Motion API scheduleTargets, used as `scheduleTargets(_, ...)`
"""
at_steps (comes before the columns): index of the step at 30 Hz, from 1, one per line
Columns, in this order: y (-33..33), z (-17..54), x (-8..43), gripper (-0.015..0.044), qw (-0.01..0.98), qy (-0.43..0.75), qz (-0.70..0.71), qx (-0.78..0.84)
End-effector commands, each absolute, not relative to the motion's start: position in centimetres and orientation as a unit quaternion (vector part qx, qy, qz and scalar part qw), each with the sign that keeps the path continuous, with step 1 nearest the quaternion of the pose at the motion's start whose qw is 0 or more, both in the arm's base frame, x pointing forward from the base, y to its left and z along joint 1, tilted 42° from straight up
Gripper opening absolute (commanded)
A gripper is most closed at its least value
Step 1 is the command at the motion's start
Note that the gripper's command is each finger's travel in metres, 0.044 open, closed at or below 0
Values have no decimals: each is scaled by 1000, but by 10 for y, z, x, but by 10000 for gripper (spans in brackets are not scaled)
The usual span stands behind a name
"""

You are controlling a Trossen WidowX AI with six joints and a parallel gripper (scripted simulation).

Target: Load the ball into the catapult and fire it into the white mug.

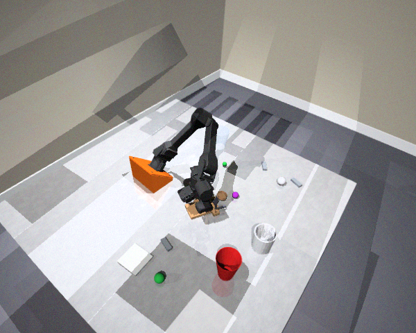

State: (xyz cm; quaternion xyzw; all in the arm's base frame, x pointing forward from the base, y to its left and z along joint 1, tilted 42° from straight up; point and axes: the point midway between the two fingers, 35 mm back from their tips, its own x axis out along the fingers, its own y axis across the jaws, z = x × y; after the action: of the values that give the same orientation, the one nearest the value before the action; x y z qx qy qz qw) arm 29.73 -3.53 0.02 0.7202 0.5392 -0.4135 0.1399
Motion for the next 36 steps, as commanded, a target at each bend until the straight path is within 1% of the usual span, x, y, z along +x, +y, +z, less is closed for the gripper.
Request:
scheduleTargets(1,-35,0,297,335,140,539,-413,720)
scheduleTargets(8,-35,0,297,151,140,539,-413,720)
scheduleTargets(14,-35,0,297,111,140,539,-413,720)
scheduleTargets(18,-62,29,295,6,140,539,-415,719)
scheduleTargets(25,-69,37,293,0,147,544,-409,718)
scheduleTargets(36,-68,37,294,0,275,610,-302,679)
